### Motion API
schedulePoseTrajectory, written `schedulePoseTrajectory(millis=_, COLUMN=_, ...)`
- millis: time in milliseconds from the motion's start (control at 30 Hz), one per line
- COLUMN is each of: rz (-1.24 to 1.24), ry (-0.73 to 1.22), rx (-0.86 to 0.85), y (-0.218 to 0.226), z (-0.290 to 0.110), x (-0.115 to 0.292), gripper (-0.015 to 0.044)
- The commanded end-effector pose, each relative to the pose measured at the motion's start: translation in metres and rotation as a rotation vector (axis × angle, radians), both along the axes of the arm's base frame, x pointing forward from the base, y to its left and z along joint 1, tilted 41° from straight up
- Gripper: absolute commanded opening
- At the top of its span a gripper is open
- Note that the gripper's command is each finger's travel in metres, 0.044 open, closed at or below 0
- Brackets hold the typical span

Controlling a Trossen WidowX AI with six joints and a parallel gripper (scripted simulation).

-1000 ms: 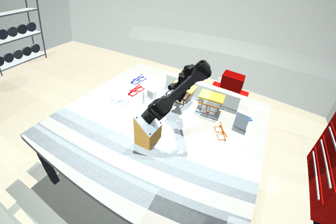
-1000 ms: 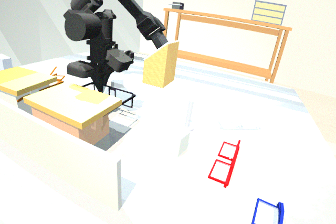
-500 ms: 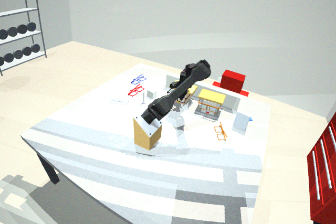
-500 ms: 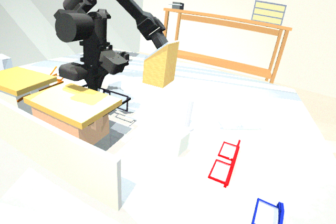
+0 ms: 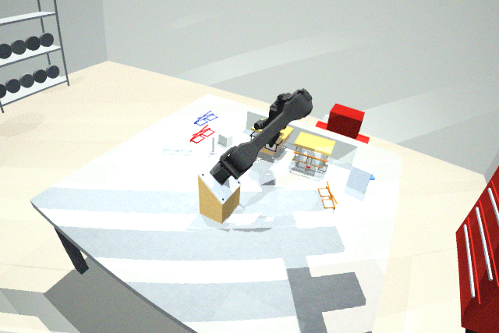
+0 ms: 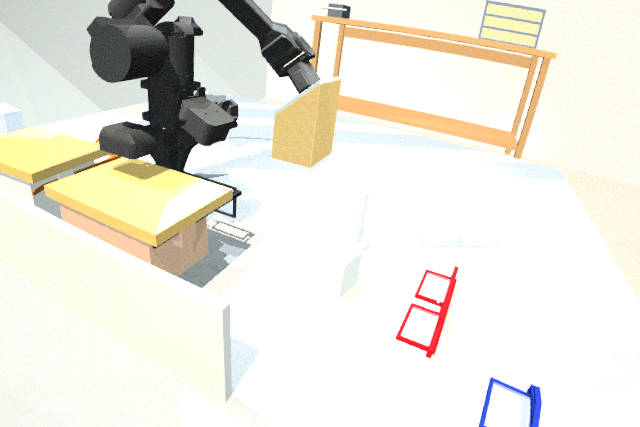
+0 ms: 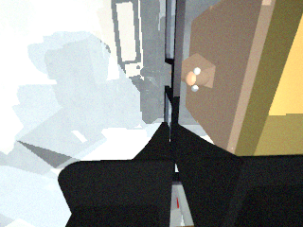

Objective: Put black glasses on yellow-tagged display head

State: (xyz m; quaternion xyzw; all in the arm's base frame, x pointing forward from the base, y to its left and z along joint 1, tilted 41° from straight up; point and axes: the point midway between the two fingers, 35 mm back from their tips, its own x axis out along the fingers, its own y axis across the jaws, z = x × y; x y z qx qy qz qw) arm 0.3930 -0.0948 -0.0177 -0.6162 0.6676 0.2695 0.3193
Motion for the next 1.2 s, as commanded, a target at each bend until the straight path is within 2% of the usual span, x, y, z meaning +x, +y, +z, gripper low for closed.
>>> schedulePoseTrajectory(millis=0, rz=0.005, ry=0.003, rx=-0.003, y=0.000, z=0.001, x=0.002, gripper=0.0000)
schedulePoseTrajectory(millis=600, rz=0.005, ry=0.003, rx=-0.004, y=-0.005, z=-0.004, x=0.001, gripper=0.0000)
schedulePoseTrajectory(millis=733, rz=0.000, ry=0.002, rx=0.000, y=-0.004, z=-0.004, x=0.001, gripper=0.0105)
schedulePoseTrajectory(millis=1000, rz=0.000, ry=0.002, rx=0.000, y=-0.004, z=-0.004, x=0.001, gripper=0.0107)
schedulePoseTrajectory(millis=1167, rz=0.002, ry=0.006, rx=0.001, y=0.017, z=0.020, x=0.002, gripper=0.0107)
